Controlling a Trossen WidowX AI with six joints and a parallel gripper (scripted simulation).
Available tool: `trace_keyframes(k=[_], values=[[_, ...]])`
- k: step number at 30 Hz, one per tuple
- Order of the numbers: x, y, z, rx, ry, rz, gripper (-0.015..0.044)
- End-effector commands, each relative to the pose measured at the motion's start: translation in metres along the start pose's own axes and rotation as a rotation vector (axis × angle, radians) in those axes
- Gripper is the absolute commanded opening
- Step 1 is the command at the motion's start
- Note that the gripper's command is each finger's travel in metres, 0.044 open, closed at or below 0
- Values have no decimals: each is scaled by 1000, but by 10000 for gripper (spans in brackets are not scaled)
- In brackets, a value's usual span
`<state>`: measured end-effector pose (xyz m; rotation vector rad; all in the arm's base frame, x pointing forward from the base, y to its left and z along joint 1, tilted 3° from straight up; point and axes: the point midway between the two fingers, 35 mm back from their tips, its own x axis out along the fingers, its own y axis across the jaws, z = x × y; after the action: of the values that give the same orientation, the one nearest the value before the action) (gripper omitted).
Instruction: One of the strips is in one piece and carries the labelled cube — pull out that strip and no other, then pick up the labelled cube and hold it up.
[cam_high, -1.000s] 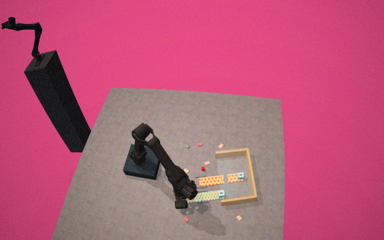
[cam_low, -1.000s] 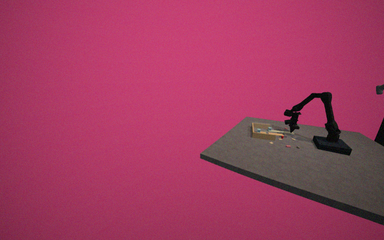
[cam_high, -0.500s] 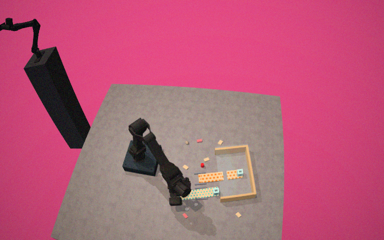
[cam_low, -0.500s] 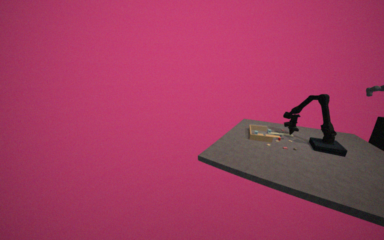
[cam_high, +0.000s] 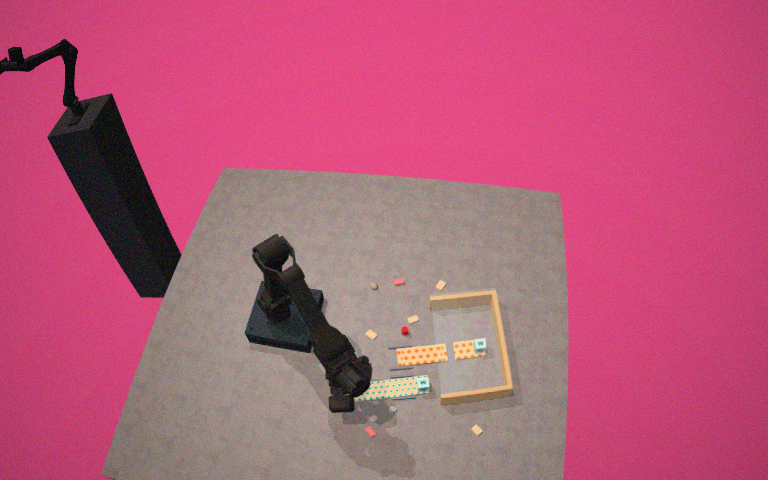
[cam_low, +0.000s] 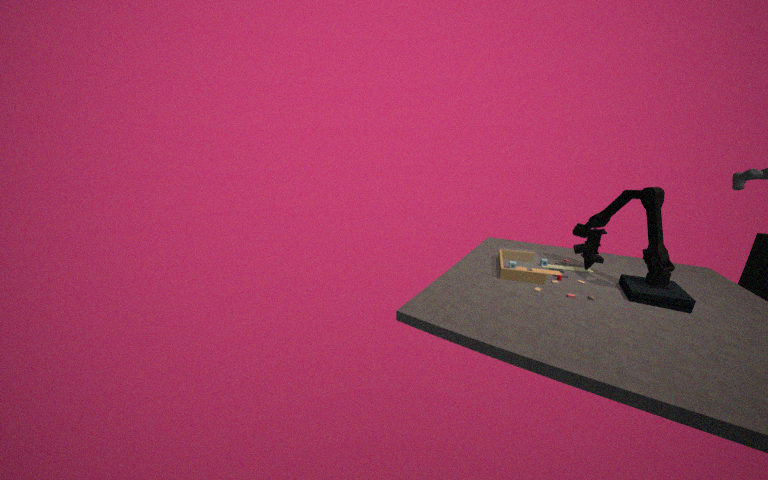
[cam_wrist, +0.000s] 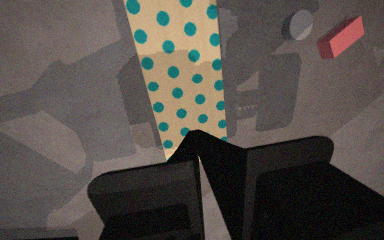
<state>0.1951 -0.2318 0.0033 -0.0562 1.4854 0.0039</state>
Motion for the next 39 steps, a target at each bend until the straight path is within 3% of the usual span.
trace_keyframes(k=[1,8,13,18,34,39], values=[[5,5,-12,2,20,19,0],[5,5,-13,2,20,19,0],[-40,-1,-4,2,18,17,0],[-42,-1,-4,2,19,18,0],[-47,0,60,-26,13,18,420],[-49,0,79,-26,11,18,440]])
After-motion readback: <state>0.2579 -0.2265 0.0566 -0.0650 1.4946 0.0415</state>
